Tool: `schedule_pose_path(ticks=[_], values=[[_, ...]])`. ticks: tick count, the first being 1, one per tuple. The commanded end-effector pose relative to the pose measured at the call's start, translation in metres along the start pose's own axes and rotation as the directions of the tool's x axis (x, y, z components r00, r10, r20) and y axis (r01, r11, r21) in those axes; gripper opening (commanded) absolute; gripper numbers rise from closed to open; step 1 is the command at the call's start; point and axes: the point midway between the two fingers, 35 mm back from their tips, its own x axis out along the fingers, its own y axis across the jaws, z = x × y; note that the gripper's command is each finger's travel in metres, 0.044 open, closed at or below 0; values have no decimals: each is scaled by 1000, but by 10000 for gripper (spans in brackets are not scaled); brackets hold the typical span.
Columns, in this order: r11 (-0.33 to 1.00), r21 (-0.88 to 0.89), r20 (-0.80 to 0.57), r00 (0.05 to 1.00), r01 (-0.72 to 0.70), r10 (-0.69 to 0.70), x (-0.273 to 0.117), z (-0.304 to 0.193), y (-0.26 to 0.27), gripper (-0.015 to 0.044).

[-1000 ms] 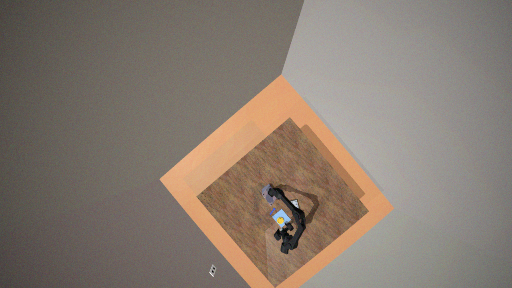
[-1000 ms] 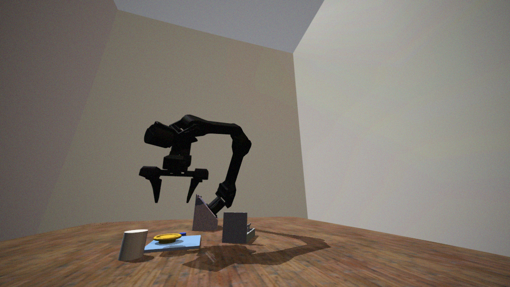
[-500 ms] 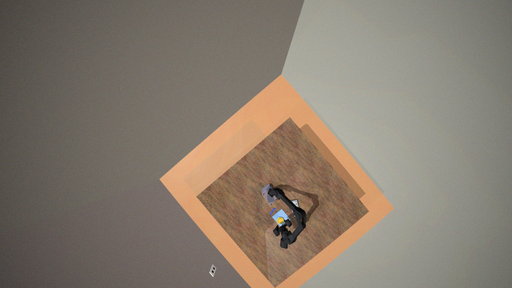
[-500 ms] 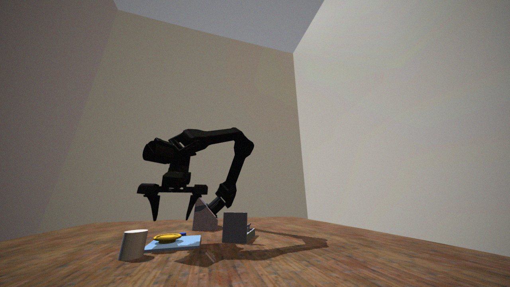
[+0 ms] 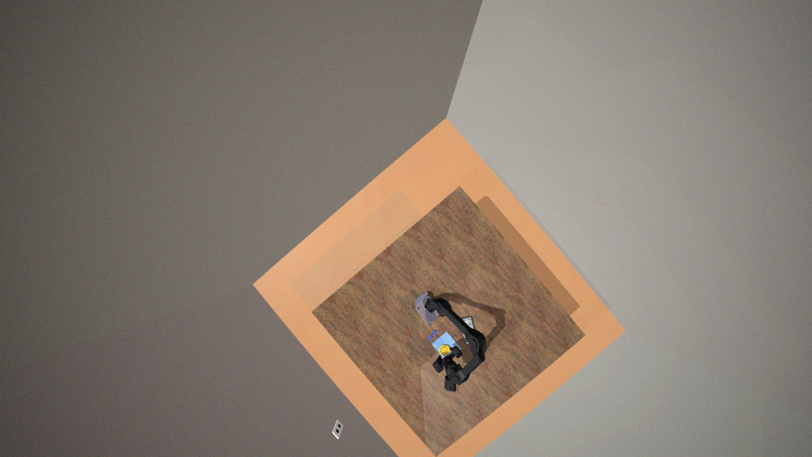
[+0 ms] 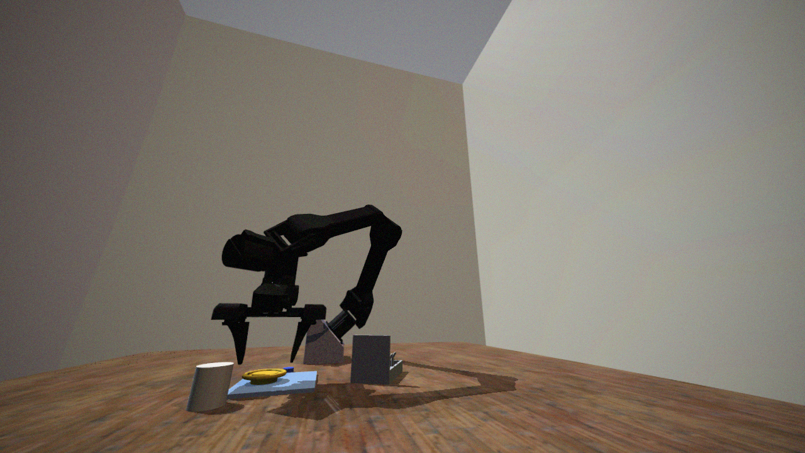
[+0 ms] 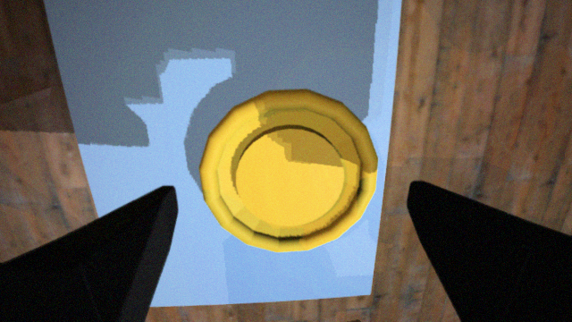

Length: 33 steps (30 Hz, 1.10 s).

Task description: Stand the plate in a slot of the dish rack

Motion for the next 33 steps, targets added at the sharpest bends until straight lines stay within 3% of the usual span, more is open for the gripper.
schedule_pose_path(ticks=[1, 22, 33], values=[[1000, 11, -3, 1000, -8, 8, 10, -2, 0, 400], [1000, 11, -3, 1000, -10, 10, 28, -2, 1, 383], [1000, 11, -3, 1000, -10, 10, 28, -2, 1, 310]])
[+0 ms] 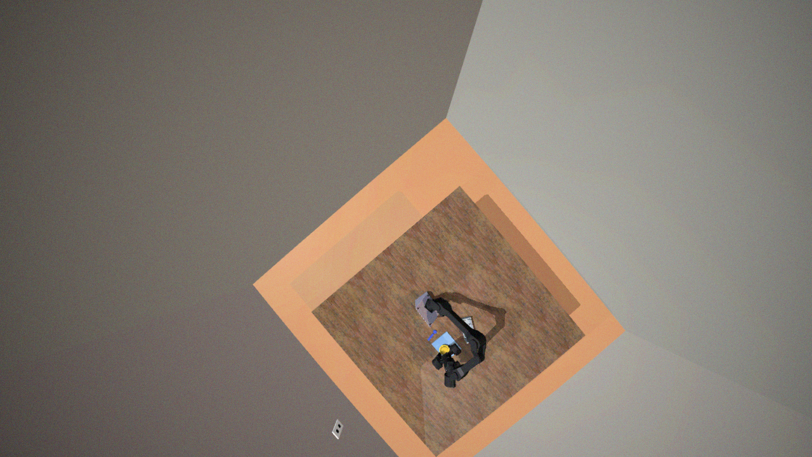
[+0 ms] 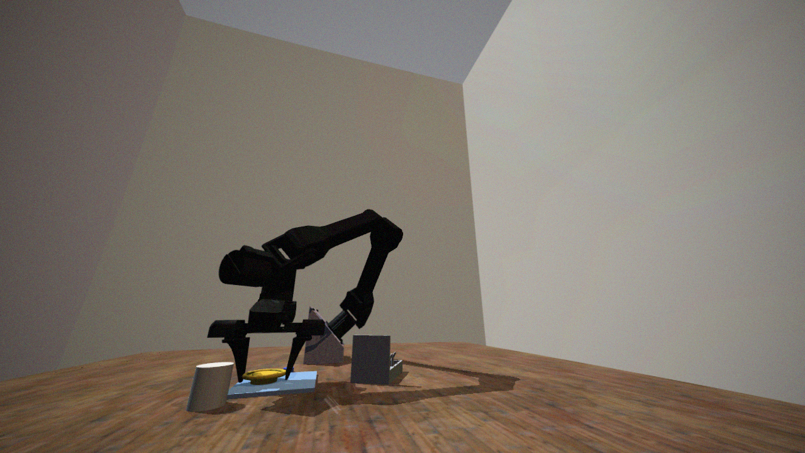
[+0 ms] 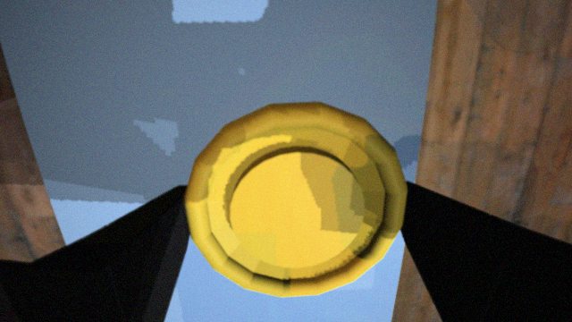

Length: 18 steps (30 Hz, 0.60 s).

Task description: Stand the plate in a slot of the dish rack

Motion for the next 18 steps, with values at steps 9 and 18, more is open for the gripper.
schedule_pose_path(ticks=[9, 18], values=[[1000, 7, 2, 1000, 4, -4, -31, 6, -4, 74], [1000, 8, 3, 1000, 11, -11, -76, 9, -6, 0]])
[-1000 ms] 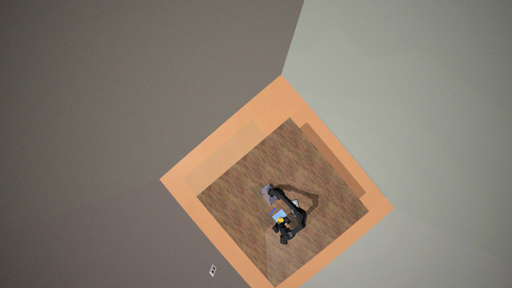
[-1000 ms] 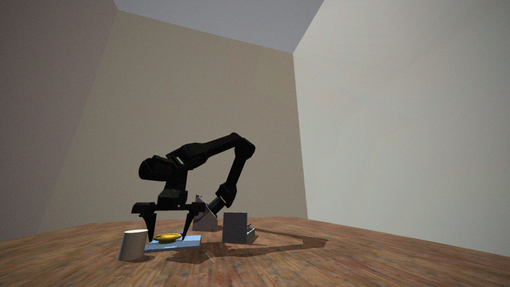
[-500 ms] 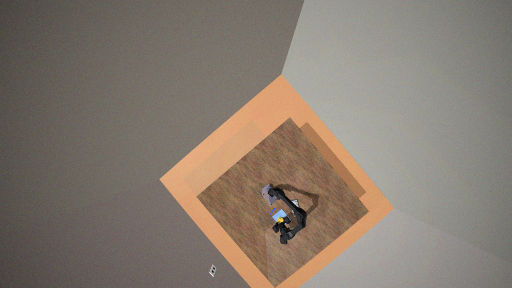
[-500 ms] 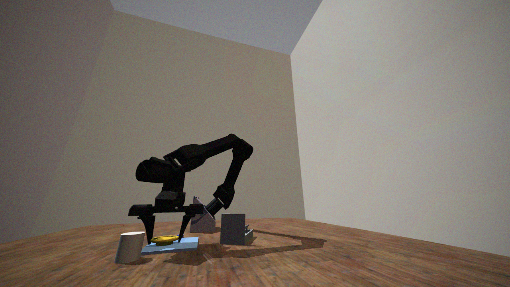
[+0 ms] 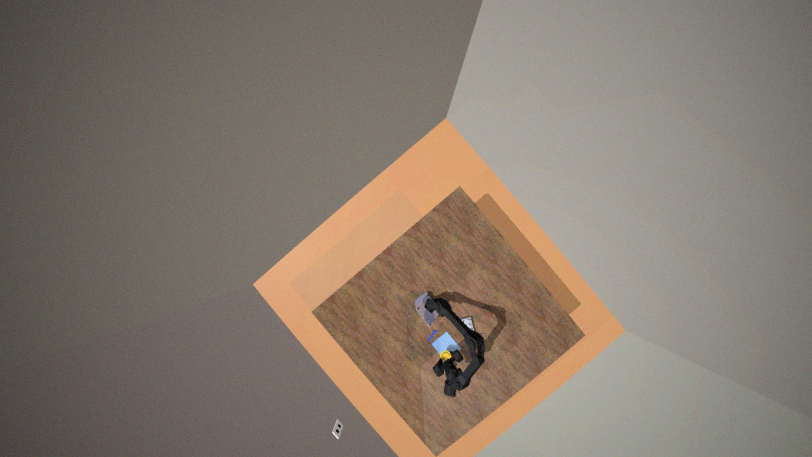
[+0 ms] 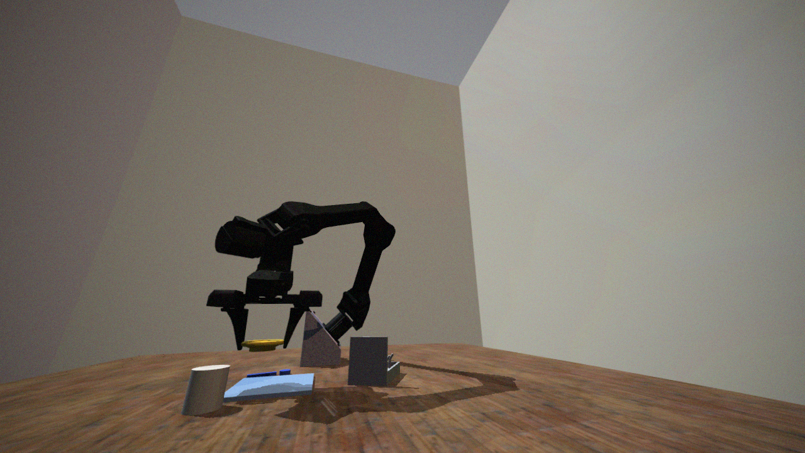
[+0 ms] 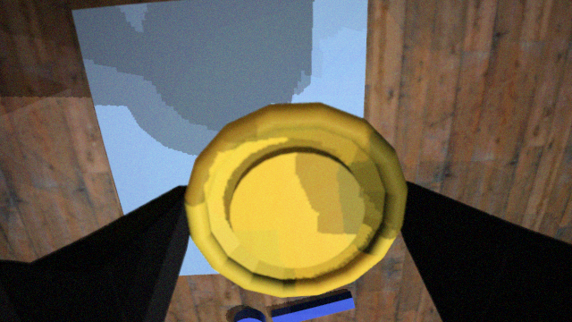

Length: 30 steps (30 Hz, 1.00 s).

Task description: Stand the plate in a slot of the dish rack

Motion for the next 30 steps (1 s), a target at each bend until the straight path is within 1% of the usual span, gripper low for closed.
schedule_pose_path(ticks=[1, 15, 21, 30], values=[[1000, -9, 8, 1000, 12, -12, -26, 2, -1, 0], [1000, -10, 5, 1000, 6, -6, -81, 1, -1, 0], [1000, -5, 5, 1000, 5, -5, -88, 1, 1, 0], [960, 279, 19, 1000, 13, -19, -100, -4, 46, 0]])
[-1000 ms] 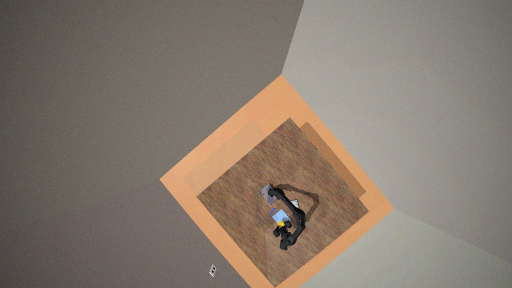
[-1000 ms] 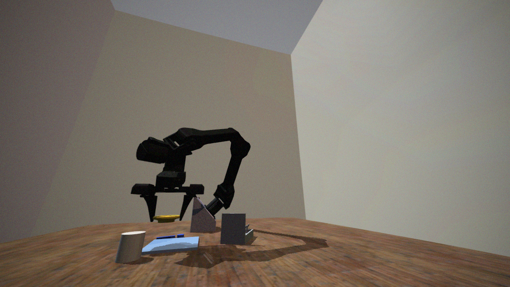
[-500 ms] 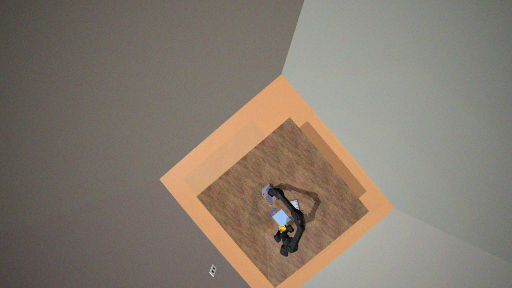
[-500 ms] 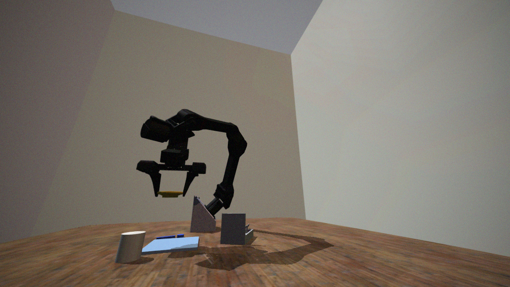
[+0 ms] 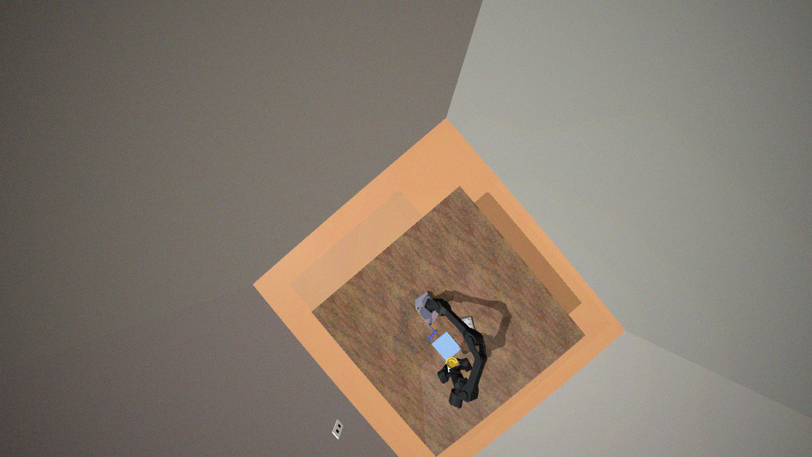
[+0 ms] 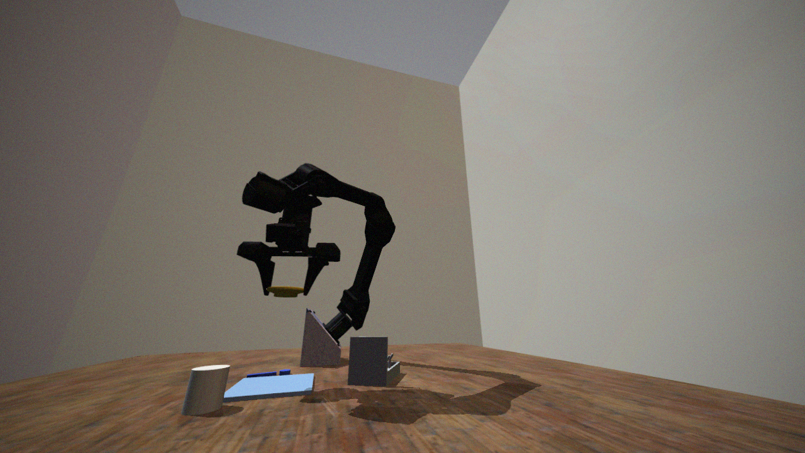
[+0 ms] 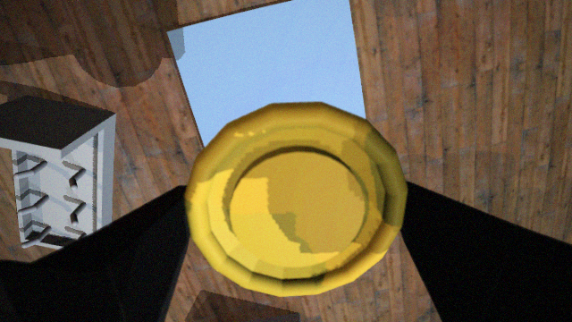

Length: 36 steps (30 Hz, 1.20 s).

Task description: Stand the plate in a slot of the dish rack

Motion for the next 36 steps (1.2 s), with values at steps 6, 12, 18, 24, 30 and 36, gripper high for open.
schedule_pose_path(ticks=[6, 12, 18, 24, 30, 36], values=[[953, 304, 25, 1000, 3, -11, -13, -18, 49, 0], [872, 490, 35, 999, -2, -17, -17, -33, 75, 0], [754, 657, 41, 999, -10, -23, -18, -51, 96, 0], [604, 796, 54, 998, -27, -27, -17, -69, 120, 0], [428, 902, 69, 997, -50, -27, -15, -89, 144, 0], [234, 969, 83, 996, -75, -26, -10, -111, 165, 0]])
